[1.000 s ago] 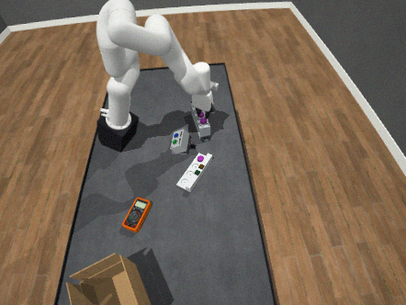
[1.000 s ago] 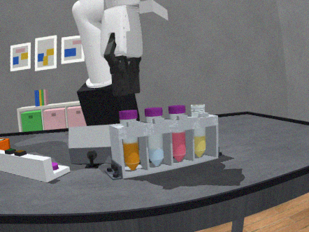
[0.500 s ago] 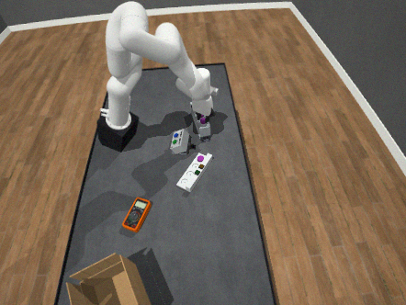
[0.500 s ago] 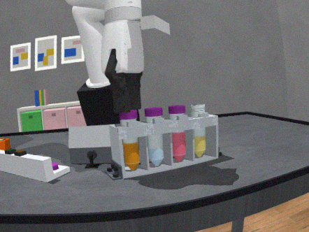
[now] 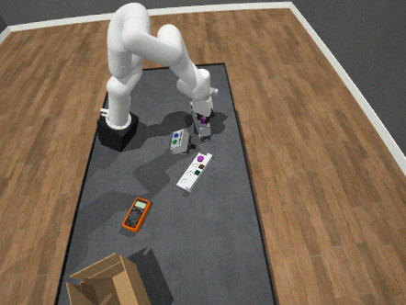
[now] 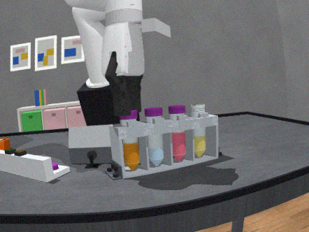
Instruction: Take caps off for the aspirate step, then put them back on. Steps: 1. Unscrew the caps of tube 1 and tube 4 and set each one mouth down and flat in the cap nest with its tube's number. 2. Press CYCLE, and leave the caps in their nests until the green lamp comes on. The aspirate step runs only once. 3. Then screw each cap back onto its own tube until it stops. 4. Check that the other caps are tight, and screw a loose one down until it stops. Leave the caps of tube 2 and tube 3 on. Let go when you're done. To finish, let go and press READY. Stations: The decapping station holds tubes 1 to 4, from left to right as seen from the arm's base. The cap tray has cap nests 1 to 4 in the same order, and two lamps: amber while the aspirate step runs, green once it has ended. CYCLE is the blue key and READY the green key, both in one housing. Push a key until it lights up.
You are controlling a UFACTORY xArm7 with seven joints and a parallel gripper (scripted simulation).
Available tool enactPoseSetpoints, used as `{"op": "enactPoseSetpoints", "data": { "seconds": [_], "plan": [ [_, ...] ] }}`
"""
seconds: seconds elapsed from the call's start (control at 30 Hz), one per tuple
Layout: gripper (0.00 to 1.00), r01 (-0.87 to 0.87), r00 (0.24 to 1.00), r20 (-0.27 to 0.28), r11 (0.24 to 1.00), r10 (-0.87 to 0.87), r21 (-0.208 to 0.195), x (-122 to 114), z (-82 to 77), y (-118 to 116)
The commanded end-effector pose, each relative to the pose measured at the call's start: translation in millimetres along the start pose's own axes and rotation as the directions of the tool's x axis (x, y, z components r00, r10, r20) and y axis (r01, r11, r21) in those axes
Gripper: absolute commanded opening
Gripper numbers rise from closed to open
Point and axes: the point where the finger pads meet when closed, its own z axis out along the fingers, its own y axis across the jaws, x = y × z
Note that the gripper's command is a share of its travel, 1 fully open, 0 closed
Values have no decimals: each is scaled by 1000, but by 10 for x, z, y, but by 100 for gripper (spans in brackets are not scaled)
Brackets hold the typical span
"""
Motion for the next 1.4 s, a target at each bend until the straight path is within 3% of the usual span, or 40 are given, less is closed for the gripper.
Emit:
{"op": "enactPoseSetpoints", "data": {
  "seconds": [0.0,0.53,0.57,0.97,1.17,1.37],
  "plan": [
    [46,0,1000,-3,1000,-1,-5,15,5,14],
    [46,1,1000,-3,1000,-1,-5,15,55,14],
    [0,1,1000,-3,1000,-1,-5,15,55,14],
    [0,1,1000,-3,1000,-1,-5,15,56,13],
    [0,199,980,-2,980,-199,-5,16,55,13],
    [0,480,877,-1,877,-480,-6,16,54,13]
  ]
}}
